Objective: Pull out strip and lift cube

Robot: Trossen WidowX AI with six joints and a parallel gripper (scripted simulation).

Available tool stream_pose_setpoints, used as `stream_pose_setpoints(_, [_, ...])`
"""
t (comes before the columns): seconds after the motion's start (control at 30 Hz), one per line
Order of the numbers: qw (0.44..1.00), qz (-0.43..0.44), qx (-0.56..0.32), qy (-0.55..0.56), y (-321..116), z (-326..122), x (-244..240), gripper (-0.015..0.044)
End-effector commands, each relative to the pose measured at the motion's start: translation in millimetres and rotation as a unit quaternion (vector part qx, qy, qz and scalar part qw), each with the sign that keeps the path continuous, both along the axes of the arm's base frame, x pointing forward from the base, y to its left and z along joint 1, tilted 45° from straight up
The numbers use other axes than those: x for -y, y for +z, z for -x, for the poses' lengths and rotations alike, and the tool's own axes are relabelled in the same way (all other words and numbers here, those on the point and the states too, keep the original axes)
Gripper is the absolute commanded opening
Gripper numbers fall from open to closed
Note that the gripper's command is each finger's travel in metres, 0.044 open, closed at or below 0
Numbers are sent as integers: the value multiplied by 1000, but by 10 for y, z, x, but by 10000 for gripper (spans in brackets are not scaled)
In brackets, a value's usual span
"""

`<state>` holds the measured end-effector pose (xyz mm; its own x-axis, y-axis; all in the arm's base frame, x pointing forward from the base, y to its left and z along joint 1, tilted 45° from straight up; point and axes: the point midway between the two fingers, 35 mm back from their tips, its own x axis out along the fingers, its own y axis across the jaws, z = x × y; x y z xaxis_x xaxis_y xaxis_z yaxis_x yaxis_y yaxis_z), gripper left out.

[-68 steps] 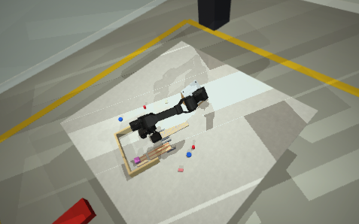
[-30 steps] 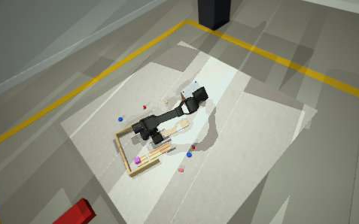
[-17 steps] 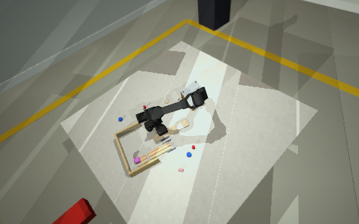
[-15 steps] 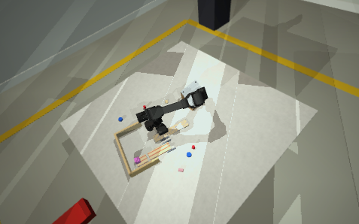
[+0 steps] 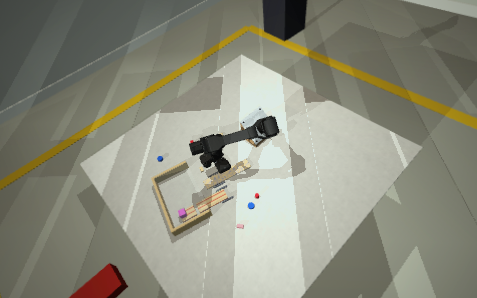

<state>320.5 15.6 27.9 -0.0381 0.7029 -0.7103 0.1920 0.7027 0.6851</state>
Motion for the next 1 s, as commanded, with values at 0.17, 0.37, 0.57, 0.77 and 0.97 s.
stream_pose_setpoints(0.17, [1000, 1, -1, 2, 38, 171, 69, 0])
stream_pose_setpoints(0.37, [1000, 2, -1, 2, 231, 164, 260, 0])
stream_pose_setpoints(0.57, [1000, 2, -1, 2, 231, 164, 260, 0])
stream_pose_setpoints(0.77, [1000, 2, -1, 2, 231, 164, 260, 0])
stream_pose_setpoints(0.97, [1000, 2, -1, 2, 231, 164, 260, 0])
